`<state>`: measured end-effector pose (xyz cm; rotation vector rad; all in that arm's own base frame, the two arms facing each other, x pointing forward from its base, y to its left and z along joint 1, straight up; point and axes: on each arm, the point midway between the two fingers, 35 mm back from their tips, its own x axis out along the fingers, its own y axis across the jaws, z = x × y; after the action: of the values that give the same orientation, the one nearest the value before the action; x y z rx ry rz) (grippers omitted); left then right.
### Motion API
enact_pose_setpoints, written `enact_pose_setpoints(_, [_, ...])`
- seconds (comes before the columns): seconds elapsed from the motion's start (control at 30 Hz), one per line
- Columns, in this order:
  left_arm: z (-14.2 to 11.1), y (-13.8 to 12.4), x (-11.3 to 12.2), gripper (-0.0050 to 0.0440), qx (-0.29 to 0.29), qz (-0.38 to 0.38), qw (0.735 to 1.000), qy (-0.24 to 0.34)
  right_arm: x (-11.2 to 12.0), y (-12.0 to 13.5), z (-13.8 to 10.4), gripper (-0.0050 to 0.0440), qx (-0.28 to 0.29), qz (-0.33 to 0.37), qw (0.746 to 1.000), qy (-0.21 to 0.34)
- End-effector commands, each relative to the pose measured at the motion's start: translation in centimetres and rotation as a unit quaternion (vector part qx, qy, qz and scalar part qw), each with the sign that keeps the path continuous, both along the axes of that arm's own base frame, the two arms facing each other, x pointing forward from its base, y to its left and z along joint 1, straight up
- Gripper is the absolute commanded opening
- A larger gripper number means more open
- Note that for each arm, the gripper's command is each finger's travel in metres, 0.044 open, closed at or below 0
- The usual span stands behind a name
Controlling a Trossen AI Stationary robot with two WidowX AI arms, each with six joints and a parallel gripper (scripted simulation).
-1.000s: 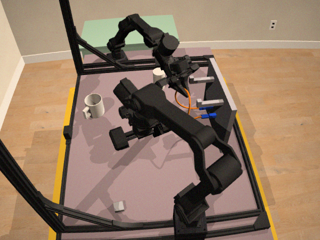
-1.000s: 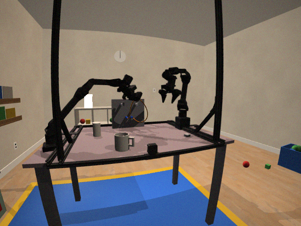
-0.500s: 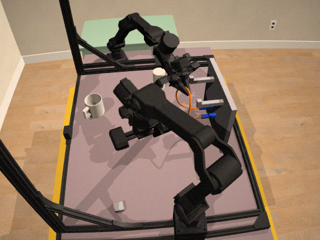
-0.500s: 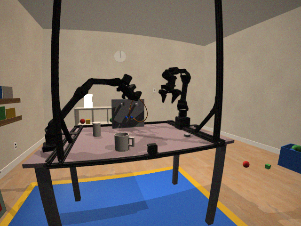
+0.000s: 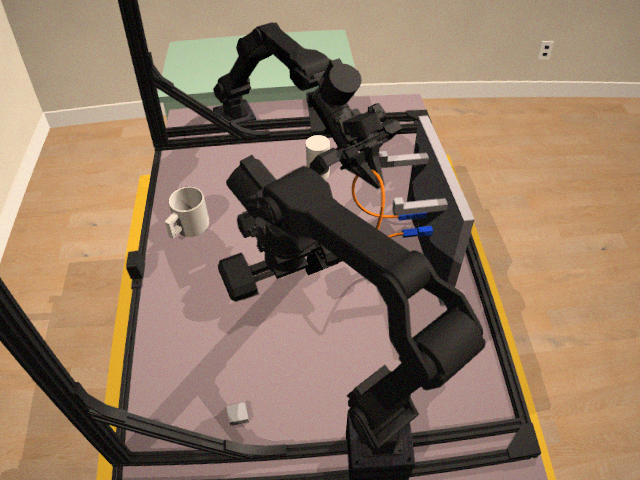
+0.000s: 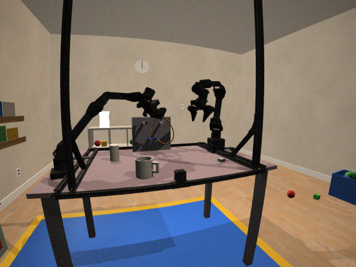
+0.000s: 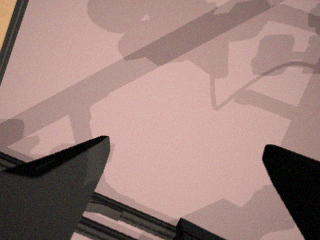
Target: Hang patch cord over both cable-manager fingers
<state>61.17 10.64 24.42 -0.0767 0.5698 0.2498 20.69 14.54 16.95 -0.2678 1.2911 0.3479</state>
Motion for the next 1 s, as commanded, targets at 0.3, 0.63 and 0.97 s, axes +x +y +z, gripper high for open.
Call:
enact_pose_setpoints(0.3, [2.0, 0.7, -1.2, 0.0025, 0.003, 0.0, 1.0, -0.015, 0.0, 0.1, 0.6, 0.044, 0.007, 0.0, 1.0, -0.009])
enact_pose_setpoints(0.63, [2.0, 1.3, -1.7, 0.0025, 0.003, 0.0, 1.0, -0.012, 0.0, 0.1, 0.6, 0.044, 0.007, 0.0, 1.0, -0.009])
enact_pose_setpoints(0.97, [1.8, 1.9, -2.4, 0.0025, 0.003, 0.001, 1.0, -0.009, 0.0, 0.1, 0.6, 0.044, 0.007, 0.0, 1.0, -0.009])
